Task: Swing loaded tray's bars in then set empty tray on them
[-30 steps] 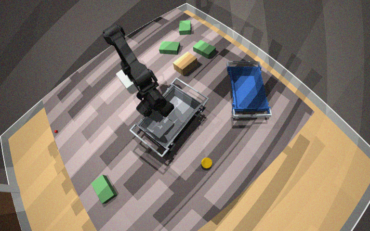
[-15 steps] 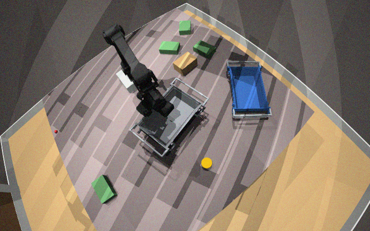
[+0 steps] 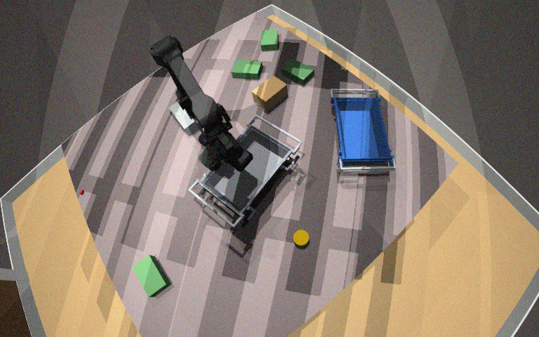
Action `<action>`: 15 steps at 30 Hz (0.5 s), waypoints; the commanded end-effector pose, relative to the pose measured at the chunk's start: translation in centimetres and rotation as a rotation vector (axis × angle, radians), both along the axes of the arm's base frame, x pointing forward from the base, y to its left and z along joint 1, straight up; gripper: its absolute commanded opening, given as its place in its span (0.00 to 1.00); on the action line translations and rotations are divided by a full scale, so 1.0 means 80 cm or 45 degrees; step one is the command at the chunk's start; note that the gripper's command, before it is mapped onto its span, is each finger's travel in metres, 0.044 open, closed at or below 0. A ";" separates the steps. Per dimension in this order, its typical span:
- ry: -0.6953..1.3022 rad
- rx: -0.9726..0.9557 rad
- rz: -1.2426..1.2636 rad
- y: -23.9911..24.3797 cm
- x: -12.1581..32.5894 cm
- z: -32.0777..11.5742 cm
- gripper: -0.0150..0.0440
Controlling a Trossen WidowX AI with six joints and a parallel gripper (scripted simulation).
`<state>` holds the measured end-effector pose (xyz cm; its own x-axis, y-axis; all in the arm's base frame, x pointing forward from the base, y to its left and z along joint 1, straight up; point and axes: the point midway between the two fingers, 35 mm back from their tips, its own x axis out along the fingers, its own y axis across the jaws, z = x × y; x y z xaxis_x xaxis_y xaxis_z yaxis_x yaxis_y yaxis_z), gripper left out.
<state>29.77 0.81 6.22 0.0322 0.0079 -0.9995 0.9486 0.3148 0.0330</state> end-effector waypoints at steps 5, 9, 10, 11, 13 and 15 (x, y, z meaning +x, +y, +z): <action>0.004 -0.004 0.004 -0.001 -0.001 -0.001 0.88; 0.004 -0.004 0.004 -0.001 -0.001 -0.001 0.98; 0.004 -0.004 0.004 -0.001 -0.001 -0.001 1.00; 0.000 0.000 0.000 0.000 0.000 0.000 1.00; 0.000 0.000 0.000 0.000 0.000 0.000 1.00; 0.000 0.000 0.000 0.000 0.000 0.000 1.00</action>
